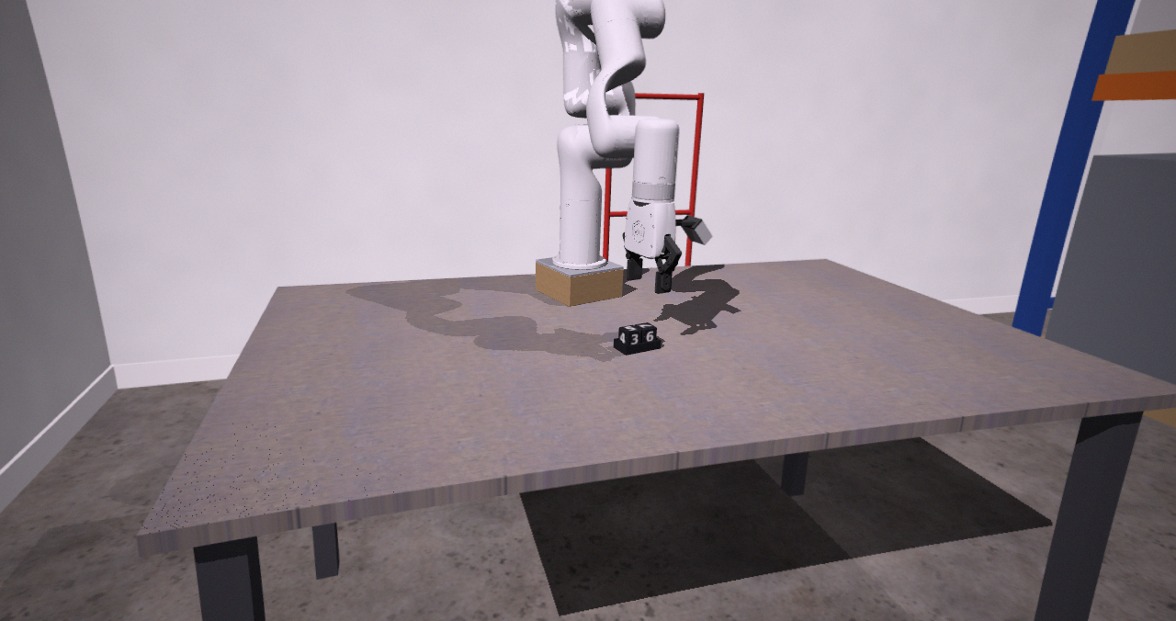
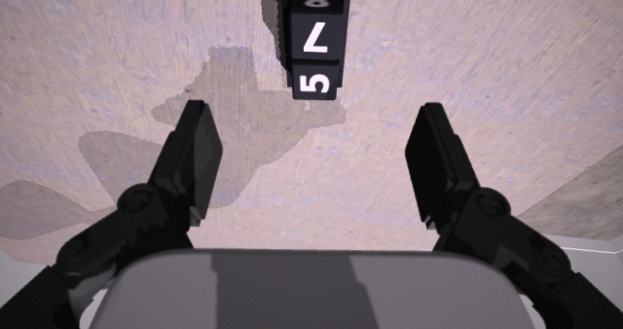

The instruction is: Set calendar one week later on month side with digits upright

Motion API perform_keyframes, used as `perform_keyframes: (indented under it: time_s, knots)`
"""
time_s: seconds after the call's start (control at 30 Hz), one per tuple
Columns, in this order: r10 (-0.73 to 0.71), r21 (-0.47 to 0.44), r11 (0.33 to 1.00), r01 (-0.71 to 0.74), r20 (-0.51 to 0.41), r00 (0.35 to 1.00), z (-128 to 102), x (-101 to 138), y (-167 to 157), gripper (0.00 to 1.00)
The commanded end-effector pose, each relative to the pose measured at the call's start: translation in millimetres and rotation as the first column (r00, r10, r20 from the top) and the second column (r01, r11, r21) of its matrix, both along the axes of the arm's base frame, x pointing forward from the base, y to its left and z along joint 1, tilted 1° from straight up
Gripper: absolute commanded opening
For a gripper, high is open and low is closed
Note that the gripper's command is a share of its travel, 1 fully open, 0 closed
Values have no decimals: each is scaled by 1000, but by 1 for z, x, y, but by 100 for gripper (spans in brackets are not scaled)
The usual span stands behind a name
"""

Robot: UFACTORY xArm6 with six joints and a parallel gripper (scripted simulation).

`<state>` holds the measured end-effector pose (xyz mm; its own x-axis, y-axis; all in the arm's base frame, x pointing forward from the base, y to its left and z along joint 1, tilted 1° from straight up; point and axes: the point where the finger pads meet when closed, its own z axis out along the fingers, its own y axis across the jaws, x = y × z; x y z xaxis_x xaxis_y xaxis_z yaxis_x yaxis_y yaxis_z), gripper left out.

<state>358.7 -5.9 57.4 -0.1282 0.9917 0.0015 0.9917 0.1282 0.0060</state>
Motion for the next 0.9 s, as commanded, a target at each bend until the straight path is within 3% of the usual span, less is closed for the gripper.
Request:
perform_keyframes:
  time_s: [0.0,0.6,0.87]
  knots:
    - [0,0,1000,0,4,1000,1,1,0,100]
    - [0,0,1000,0,4,1000,12,1,0,100]
    - [0,0,1000,0,4,1000,44,1,0,100]
